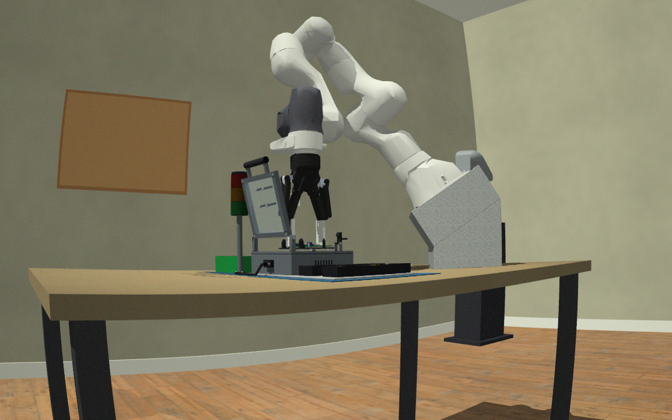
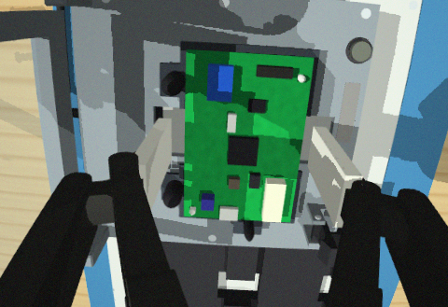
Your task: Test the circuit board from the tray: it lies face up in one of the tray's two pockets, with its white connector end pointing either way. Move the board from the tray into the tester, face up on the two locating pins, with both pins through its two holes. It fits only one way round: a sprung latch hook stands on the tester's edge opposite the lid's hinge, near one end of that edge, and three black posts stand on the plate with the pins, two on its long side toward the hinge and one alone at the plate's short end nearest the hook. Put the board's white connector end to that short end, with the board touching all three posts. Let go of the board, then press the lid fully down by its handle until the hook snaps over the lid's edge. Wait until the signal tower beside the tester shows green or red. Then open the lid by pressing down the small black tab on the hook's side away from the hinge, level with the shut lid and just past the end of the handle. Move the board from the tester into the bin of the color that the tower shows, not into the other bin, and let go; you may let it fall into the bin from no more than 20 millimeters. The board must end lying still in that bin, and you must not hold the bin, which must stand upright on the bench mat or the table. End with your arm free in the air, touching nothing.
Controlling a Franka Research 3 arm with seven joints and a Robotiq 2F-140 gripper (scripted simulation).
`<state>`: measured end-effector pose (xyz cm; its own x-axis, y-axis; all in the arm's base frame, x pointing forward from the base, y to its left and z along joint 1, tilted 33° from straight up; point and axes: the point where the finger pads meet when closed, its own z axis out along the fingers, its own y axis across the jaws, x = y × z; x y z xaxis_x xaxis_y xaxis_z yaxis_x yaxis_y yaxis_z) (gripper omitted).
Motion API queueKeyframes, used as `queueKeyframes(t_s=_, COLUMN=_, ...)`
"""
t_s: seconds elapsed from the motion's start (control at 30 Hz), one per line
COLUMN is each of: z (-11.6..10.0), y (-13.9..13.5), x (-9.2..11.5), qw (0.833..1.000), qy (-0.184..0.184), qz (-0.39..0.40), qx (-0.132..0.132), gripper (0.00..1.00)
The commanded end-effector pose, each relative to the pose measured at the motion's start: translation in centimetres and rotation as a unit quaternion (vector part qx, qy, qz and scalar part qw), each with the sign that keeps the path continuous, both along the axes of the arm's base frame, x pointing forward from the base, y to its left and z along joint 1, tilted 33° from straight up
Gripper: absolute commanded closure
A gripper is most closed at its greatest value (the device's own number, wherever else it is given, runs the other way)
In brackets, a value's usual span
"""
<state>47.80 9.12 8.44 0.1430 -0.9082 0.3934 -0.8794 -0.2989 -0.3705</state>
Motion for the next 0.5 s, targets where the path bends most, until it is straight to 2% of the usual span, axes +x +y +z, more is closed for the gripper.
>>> queueKeyframes(t_s=0.0, z=0.0, y=0.0, x=0.1, qw=1.000, qy=-0.001, qz=-0.002, qx=0.002, gripper=0.42)
queueKeyframes(t_s=0.2, z=0.3, y=0.1, x=-0.1, qw=1.000, qy=-0.001, qz=-0.002, qx=0.002, gripper=0.42)
queueKeyframes(t_s=0.47, z=1.8, y=0.7, x=-0.9, qw=1.000, qy=-0.001, qz=-0.002, qx=0.002, gripper=0.42)
